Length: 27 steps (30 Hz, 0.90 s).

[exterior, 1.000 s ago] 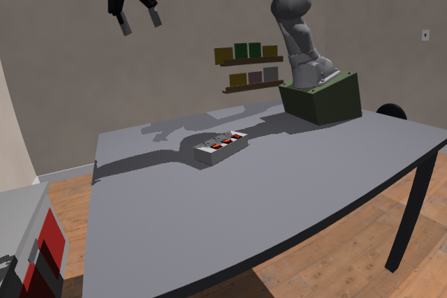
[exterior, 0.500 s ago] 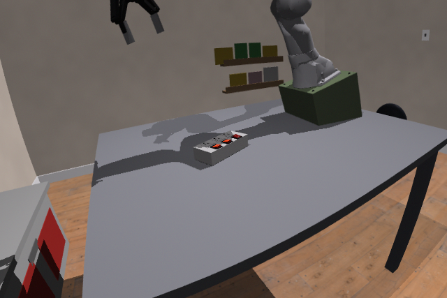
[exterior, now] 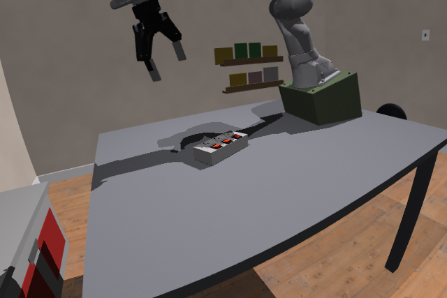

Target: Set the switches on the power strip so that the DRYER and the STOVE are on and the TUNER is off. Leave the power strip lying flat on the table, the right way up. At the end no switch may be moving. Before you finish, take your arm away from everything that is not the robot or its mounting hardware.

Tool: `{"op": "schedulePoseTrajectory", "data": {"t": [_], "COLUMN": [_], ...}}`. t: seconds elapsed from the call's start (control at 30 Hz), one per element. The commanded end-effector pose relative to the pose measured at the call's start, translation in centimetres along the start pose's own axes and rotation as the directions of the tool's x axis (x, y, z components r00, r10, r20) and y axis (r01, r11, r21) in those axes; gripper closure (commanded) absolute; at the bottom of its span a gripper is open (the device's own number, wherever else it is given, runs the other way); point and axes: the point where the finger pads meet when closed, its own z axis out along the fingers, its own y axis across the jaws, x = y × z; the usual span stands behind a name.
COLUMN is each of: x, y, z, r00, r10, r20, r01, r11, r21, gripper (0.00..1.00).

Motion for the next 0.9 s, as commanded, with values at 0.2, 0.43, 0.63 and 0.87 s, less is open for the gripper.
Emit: {"op": "schedulePoseTrajectory", "data": {"t": [0.2,0.43,0.63,0.87], "x": [-7.0,-15.6,-17.0,-17.0], "y": [-5.2,-4.8,-4.5,-4.5], "z": [8.1,13.7,14.5,14.6], "r00": [0.958,0.960,0.945,0.937], "r10": [0.226,0.228,0.282,0.307], "r20": [-0.174,-0.162,-0.162,-0.163], "r01": [-0.201,-0.189,-0.231,-0.251], "r11": [0.967,0.957,0.933,0.922], "r21": [0.154,0.221,0.278,0.295], "gripper": [0.00,0.00,0.00,0.00]}}
